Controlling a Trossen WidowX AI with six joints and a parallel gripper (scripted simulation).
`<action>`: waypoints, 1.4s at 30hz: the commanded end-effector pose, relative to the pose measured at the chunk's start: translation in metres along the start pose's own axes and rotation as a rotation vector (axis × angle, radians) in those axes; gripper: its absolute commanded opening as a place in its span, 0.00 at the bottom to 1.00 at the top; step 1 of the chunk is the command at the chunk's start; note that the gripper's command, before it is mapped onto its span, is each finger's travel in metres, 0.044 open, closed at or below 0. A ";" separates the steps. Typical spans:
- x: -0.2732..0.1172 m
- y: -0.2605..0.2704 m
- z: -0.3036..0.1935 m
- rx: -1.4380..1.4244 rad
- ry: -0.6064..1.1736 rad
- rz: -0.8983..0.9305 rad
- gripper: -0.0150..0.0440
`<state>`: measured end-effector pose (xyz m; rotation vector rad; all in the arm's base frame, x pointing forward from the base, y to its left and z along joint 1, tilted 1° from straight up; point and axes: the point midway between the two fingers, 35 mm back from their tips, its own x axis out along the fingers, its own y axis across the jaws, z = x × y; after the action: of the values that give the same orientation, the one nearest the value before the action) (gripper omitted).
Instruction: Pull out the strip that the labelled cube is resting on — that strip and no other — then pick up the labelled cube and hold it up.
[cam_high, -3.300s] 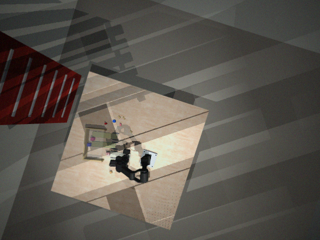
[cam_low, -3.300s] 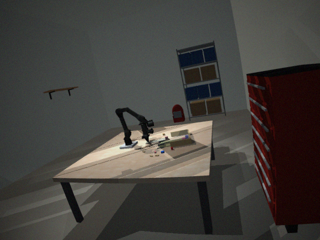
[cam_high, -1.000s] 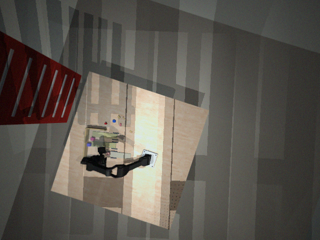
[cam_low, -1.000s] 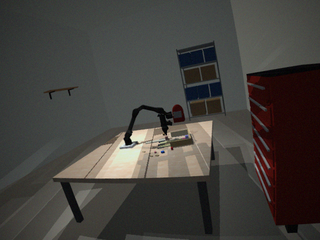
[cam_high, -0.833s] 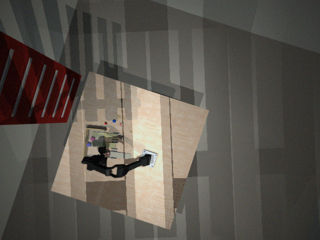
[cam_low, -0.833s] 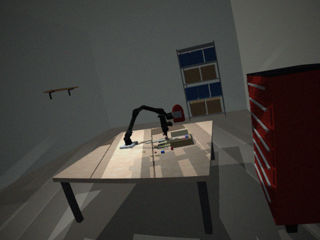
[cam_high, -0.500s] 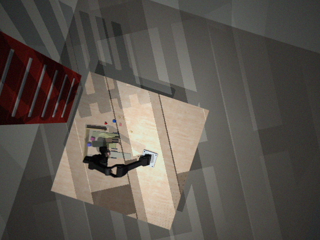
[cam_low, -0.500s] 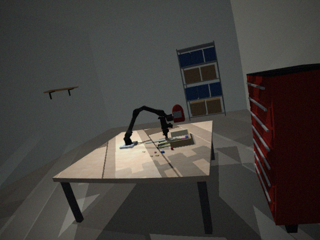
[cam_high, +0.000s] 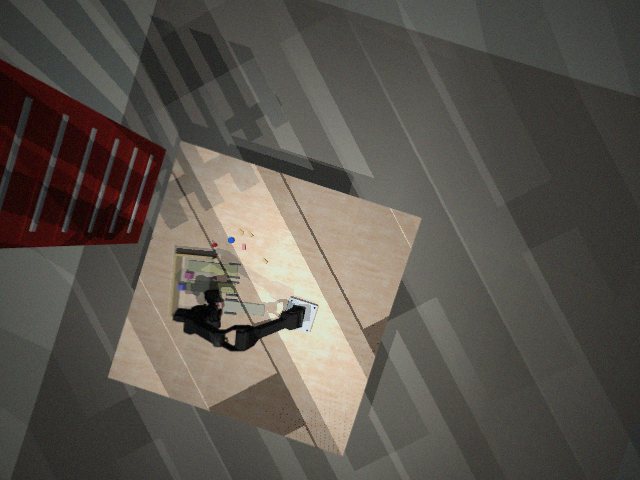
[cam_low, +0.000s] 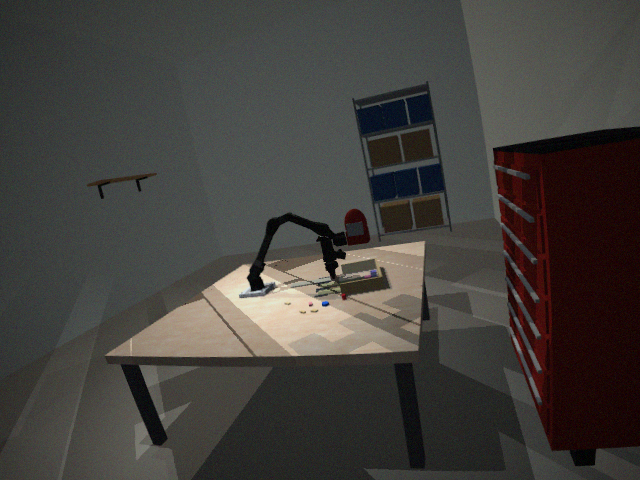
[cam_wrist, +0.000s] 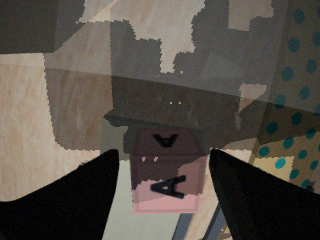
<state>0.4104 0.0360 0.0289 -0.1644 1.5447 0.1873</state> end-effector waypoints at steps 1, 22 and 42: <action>0.000 0.000 0.000 0.000 -0.001 0.000 0.54; -0.029 0.005 -0.038 0.001 0.006 -0.001 0.25; -0.043 0.013 -0.096 -0.001 0.012 0.000 0.25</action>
<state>0.3231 0.0283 0.0712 -0.1623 1.5529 0.1867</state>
